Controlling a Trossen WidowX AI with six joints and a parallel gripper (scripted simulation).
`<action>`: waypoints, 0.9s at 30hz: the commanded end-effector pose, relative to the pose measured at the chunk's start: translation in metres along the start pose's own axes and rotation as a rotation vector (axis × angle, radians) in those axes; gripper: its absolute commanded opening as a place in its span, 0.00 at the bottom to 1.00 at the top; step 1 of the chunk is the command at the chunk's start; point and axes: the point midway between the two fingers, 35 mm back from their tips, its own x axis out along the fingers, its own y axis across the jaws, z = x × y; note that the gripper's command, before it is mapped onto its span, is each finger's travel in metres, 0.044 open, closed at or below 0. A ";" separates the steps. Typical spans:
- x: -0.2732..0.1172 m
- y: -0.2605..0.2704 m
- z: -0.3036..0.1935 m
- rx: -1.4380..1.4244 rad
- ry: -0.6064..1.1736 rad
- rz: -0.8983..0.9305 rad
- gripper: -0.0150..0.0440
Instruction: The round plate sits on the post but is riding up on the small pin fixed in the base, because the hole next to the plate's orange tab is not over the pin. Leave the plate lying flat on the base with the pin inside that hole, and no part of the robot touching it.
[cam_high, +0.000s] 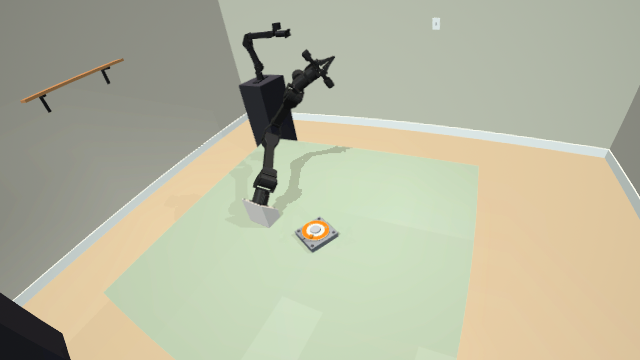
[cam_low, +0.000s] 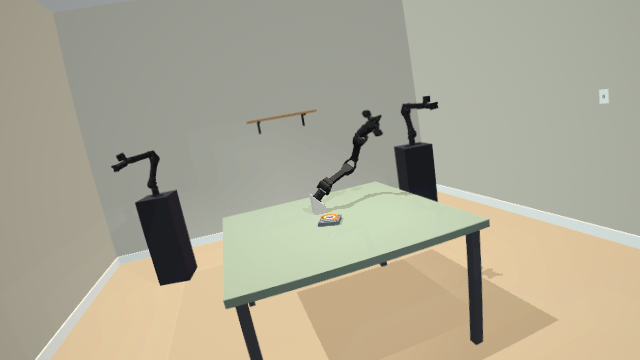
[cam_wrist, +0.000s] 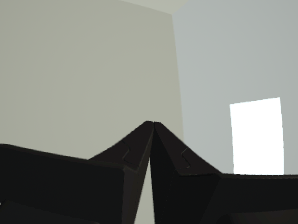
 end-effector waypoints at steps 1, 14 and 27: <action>0.015 0.013 -0.074 0.053 0.177 0.060 0.25; -0.002 0.092 -0.270 0.233 0.687 0.321 0.25; -0.104 0.194 -0.415 0.471 1.197 0.658 0.25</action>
